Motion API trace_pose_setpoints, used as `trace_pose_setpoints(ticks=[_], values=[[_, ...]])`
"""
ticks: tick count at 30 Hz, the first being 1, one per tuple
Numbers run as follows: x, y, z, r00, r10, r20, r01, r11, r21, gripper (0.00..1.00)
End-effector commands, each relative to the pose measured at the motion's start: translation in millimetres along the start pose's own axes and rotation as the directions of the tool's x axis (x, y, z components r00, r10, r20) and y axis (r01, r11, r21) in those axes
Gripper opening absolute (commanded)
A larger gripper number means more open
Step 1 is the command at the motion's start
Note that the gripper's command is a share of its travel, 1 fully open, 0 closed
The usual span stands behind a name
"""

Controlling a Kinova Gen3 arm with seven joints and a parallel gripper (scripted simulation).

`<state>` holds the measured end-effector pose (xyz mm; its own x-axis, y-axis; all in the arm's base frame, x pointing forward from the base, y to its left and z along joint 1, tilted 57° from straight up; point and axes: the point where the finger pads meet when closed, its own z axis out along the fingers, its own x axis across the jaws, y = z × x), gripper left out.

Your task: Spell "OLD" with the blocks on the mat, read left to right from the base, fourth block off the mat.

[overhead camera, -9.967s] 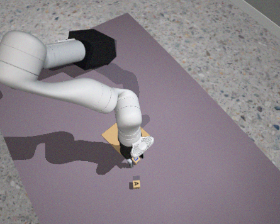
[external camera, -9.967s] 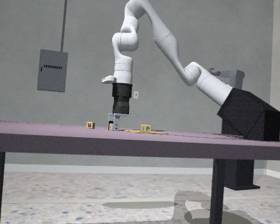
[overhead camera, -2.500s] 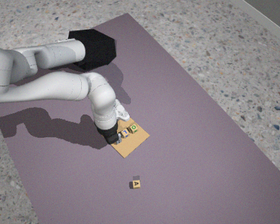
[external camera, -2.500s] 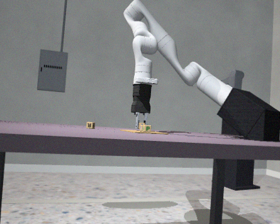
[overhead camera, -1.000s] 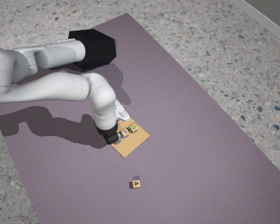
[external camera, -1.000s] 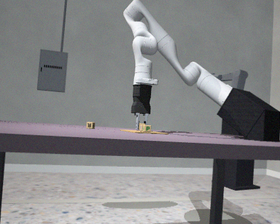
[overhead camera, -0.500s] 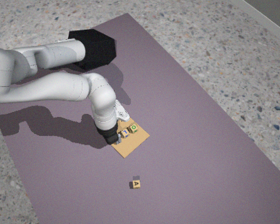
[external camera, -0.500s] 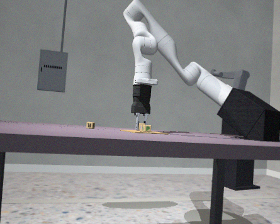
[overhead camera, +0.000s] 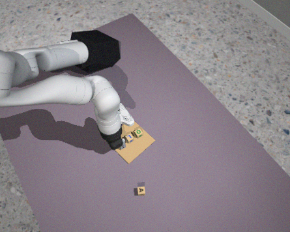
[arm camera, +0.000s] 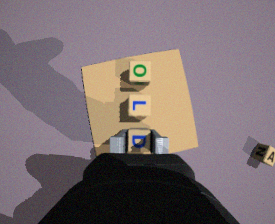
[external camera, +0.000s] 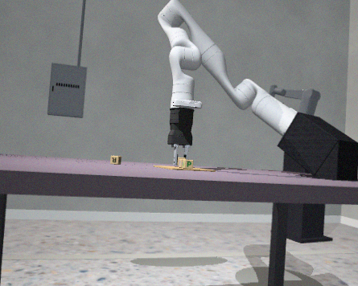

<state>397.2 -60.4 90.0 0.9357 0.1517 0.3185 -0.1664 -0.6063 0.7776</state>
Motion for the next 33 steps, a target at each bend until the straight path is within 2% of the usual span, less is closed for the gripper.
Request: trace_pose_setpoints(ticks=[1, 33], values=[[0.3, -0.4, -0.4, 1.000, 0.000, -0.001, 0.000, 1.000, 0.001, 0.49], [0.3, -0.4, 3.8, 1.000, 0.000, -0.001, 0.000, 1.000, 0.001, 0.49]])
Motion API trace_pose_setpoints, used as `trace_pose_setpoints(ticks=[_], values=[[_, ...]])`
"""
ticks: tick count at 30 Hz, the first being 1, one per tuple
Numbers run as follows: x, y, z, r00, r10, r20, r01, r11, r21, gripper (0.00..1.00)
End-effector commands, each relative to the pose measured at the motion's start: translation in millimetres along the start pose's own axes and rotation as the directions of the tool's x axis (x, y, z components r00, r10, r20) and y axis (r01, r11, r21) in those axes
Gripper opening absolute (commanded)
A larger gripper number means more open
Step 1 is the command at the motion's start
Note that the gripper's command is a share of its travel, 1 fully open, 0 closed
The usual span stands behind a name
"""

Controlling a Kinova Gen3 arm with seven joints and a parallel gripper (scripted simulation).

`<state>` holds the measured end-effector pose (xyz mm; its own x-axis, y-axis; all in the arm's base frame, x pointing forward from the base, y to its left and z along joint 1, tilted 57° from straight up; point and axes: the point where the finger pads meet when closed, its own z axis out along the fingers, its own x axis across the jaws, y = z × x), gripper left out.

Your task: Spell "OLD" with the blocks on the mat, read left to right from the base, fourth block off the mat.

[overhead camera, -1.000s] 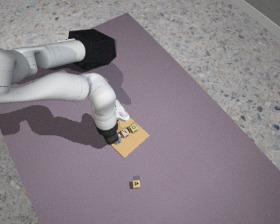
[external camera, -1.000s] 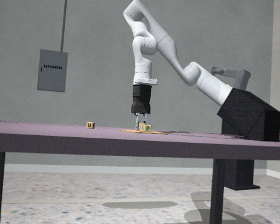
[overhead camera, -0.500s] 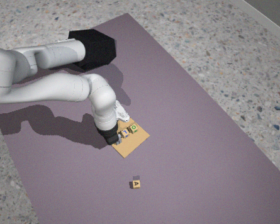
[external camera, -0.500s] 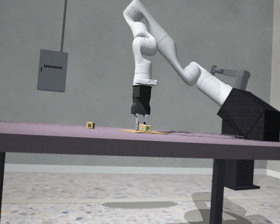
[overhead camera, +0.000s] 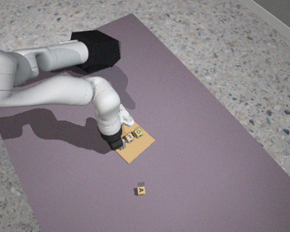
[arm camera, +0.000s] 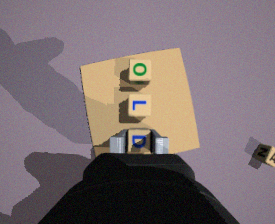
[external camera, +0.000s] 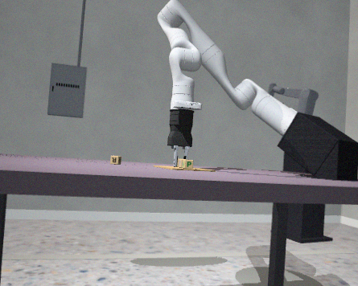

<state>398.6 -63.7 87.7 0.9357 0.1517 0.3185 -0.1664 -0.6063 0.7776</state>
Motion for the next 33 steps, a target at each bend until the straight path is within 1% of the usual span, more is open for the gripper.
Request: trace_pose_setpoints(ticks=[1, 27, 28, 30, 31, 33], values=[[0.3, -0.4, -0.5, 1.000, 0.000, -0.001, 0.000, 1.000, 0.001, 0.49], [0.3, -0.4, -0.5, 1.000, 0.000, -0.001, 0.000, 1.000, 0.001, 0.49], [0.3, -0.4, -0.5, 1.000, 0.000, -0.001, 0.000, 1.000, 0.001, 0.55], [0.3, -0.4, -0.5, 1.000, 0.000, -0.001, 0.000, 1.000, 0.001, 0.55], [0.3, -0.4, -0.5, 1.000, 0.000, -0.001, 0.000, 1.000, 0.001, 0.61], [0.3, -0.4, -0.5, 1.000, 0.000, -0.001, 0.000, 1.000, 0.001, 0.61]])
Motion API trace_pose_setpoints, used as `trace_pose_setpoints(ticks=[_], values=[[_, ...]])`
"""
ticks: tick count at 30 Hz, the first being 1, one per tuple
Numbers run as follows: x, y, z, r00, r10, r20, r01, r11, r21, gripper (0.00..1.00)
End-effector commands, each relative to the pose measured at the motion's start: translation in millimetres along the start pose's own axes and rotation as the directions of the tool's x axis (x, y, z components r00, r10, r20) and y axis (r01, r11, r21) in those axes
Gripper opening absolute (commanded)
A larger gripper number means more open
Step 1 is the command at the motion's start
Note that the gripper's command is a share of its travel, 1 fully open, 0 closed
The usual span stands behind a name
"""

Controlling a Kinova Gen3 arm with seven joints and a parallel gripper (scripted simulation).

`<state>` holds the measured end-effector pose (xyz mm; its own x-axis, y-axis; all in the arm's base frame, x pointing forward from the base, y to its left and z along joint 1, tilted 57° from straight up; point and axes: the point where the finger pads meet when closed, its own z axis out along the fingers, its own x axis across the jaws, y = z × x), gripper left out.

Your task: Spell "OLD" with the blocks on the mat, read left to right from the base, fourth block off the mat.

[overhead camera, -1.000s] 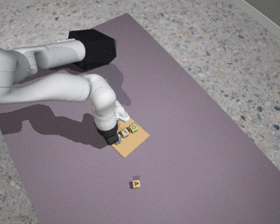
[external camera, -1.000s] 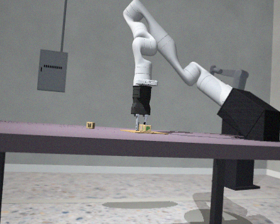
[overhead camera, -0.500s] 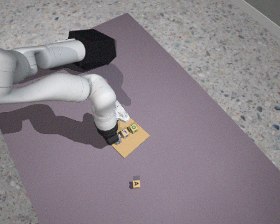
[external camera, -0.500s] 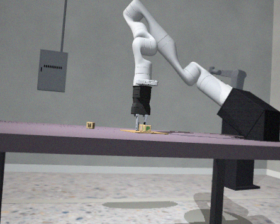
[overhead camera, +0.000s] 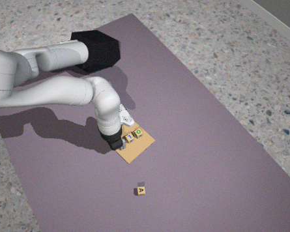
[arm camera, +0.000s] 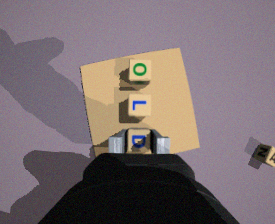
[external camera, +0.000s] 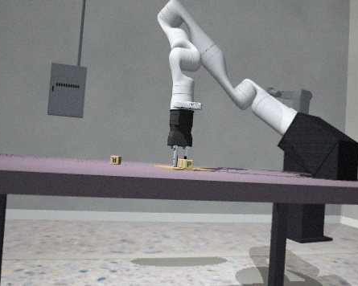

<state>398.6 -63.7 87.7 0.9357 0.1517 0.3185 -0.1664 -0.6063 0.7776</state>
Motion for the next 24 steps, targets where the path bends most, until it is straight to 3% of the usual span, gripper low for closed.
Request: trace_pose_setpoints(ticks=[1, 3, 4, 8, 9, 24], values=[[0.3, -0.4, -0.5, 1.000, 0.000, -0.001, 0.000, 1.000, 0.001, 0.67], [0.3, -0.4, -0.5, 1.000, 0.000, -0.001, 0.000, 1.000, 0.001, 0.67], [0.3, -0.4, -0.5, 1.000, 0.000, -0.001, 0.000, 1.000, 0.001, 0.73], [0.3, -0.4, -0.5, 1.000, 0.000, -0.001, 0.000, 1.000, 0.001, 0.73], [0.3, -0.4, -0.5, 1.000, 0.000, -0.001, 0.000, 1.000, 0.001, 0.79], [0.3, -0.4, -5.3, 1.000, 0.000, -0.001, 0.000, 1.000, 0.001, 0.79]])
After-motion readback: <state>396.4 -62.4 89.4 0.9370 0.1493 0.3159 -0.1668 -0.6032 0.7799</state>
